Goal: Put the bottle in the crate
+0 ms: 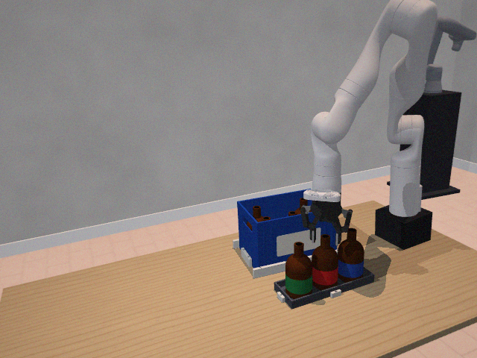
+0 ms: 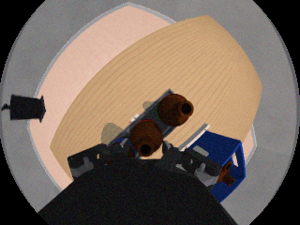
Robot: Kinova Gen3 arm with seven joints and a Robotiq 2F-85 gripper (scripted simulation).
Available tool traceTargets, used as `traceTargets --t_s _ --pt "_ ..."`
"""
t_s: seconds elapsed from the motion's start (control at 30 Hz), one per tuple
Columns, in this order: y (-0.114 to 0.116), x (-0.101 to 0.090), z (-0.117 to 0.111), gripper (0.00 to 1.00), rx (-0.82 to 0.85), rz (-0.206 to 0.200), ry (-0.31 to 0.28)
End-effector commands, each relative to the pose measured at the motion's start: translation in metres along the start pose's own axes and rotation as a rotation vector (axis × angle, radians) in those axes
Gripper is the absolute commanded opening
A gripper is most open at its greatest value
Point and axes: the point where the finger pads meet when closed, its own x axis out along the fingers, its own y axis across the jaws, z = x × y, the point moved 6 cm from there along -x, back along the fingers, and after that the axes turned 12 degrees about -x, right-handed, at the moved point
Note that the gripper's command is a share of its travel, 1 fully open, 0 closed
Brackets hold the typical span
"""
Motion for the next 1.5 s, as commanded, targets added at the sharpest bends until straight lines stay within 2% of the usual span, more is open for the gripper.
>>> traceTargets --t_s 0.0,0.1,0.13,1.47 --pt "0.0002 -0.0005 -0.0003 0.64 0.0 0.001 0.001" --pt "0.0002 -0.0005 -0.0003 0.64 0.0 0.001 0.001" --pt "0.0002 -0.0005 -0.0003 0.0 0.0 0.001 0.001" --pt "0.0002 -0.0005 -0.0003 0.0 0.0 0.001 0.001"
